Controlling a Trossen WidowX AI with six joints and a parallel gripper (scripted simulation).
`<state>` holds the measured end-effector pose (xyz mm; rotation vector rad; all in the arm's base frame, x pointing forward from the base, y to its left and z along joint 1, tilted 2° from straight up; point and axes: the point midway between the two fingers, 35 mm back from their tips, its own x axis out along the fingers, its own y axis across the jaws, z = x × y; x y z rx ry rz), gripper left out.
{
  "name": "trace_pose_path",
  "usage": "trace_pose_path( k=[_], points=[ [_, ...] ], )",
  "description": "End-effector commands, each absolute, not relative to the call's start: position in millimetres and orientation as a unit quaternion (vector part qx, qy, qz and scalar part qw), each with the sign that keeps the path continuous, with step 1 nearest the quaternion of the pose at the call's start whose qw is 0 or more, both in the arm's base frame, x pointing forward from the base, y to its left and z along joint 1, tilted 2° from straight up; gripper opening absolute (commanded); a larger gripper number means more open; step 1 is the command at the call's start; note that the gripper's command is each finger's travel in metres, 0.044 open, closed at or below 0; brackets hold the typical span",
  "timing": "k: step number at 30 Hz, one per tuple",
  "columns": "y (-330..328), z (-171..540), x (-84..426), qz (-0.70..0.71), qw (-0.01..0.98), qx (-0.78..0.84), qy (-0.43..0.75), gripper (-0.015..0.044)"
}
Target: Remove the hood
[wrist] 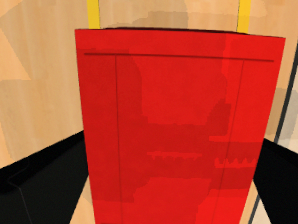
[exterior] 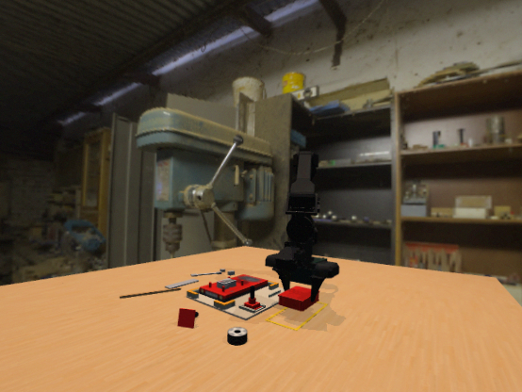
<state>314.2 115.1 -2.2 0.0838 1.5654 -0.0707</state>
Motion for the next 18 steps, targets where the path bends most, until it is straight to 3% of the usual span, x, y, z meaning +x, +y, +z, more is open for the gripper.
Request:
trace_pose_path(
  k=[1,18],
  points=[
    [115.3,-6.7,313.1,-0.033,0.707,0.04,0.706,0.0],
    [115.4,-13.5,313.1,-0.033,0.707,0.04,0.706,0.0]
  ],
)
